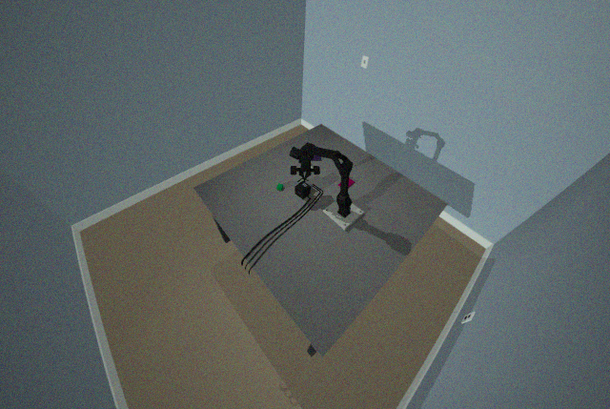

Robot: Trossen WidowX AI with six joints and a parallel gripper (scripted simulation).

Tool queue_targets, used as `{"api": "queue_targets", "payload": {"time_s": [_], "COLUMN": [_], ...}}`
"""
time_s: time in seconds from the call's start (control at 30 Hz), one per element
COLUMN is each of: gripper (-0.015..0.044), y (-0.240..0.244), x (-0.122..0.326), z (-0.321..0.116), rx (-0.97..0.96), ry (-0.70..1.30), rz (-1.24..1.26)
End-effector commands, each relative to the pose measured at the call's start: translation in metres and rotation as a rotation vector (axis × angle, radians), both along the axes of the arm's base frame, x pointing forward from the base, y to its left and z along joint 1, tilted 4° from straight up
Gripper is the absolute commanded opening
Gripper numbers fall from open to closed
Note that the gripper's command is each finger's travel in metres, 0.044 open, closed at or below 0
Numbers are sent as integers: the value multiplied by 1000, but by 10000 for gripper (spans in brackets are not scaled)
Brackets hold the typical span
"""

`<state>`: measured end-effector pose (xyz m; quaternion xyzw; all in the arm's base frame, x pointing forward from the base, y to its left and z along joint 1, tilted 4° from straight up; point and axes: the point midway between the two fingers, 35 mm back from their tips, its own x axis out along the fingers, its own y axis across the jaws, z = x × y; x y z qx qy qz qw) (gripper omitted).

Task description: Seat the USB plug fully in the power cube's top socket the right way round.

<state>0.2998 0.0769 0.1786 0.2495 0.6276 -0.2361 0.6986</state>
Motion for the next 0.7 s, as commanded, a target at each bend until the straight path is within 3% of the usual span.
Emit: {"api": "queue_targets", "payload": {"time_s": [0.0, 0.67], "gripper": [0, 0], "y": [0, 0], "x": [0, 0], "z": [0, 0], "rx": [10, 63], "ry": [-2, -10], "rz": [-101, -622]}}
